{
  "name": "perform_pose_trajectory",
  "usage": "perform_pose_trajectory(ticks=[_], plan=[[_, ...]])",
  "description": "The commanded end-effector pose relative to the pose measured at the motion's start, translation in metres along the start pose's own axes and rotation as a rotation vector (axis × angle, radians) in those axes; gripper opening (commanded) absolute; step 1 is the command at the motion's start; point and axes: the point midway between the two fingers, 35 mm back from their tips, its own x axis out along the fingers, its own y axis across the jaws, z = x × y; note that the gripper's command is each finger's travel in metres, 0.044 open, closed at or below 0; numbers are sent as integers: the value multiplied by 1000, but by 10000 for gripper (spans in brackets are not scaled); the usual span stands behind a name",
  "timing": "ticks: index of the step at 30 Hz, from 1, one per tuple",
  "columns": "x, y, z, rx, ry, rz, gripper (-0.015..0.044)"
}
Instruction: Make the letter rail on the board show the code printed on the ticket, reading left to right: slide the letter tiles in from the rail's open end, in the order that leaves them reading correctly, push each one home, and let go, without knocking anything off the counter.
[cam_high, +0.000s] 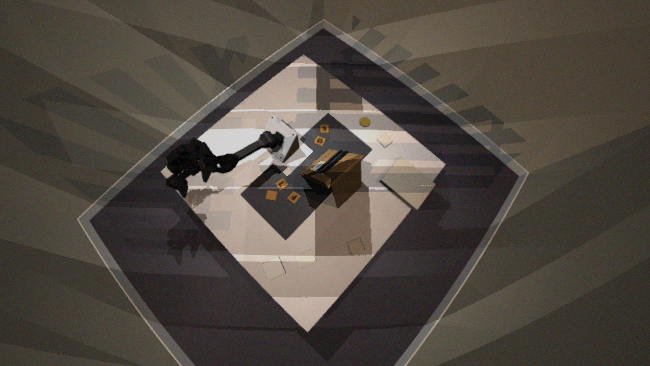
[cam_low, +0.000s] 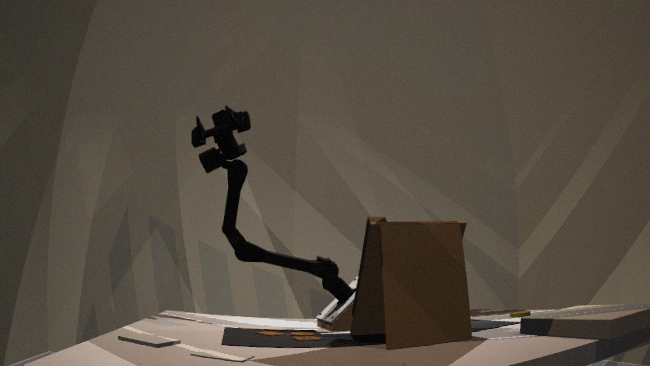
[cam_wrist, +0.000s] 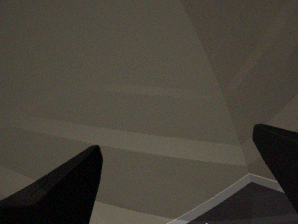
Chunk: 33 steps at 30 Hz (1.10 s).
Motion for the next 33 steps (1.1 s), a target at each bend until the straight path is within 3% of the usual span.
perform_pose_trajectory(ticks=[1, 9, 19, 26, 33], plan=[[-2, 65, 3, -19, 4, 94, 440], [-21, 204, -26, -14, 87, 296, 440], [-74, 343, -122, -40, 319, 467, 440], [-128, 400, -217, -90, 520, 505, 440], [-190, 411, -320, -181, 713, 471, 440]])
